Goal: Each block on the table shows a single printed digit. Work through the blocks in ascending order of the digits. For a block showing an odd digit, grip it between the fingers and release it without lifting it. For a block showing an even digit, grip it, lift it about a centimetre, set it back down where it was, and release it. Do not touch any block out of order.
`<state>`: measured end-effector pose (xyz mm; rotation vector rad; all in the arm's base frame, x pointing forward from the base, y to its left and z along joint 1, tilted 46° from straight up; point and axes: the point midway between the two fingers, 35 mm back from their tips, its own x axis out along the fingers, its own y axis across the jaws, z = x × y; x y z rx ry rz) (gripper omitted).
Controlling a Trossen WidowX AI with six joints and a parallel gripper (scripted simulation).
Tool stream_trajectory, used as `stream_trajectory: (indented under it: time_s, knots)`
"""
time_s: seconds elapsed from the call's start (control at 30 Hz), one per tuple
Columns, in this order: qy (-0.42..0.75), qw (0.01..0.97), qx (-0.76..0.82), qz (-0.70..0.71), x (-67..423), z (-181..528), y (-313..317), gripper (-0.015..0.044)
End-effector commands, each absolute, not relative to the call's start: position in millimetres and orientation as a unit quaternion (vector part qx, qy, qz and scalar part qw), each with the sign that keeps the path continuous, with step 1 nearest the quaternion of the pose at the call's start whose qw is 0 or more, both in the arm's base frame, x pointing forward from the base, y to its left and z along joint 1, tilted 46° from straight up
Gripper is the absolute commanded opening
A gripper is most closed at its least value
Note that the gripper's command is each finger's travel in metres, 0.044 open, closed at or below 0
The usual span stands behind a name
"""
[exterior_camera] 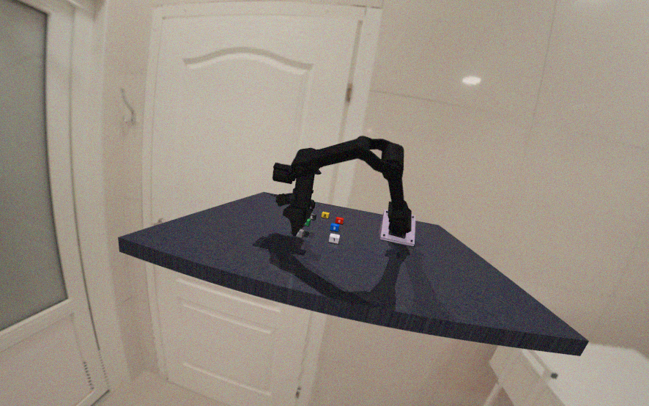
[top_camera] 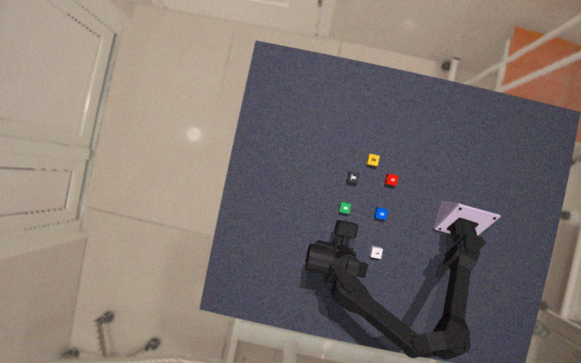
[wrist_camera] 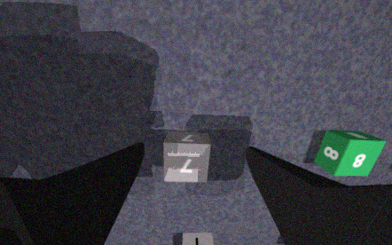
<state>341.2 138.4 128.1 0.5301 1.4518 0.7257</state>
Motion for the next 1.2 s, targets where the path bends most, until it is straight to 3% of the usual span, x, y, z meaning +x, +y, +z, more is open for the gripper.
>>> stream_trajectory:
  time_s: [0.0, 0.23, 1.17]
  knots:
    - [0.641, 0.658, 0.236, 0.319, 341.4, 127.8, 138.7, 0.0295]
    - [0.641, 0.658, 0.236, 0.319, 341.4, 127.8, 138.7, 0.012]
    - [0.641, 0.658, 0.236, 0.319, 341.4, 127.8, 138.7, 0.012]
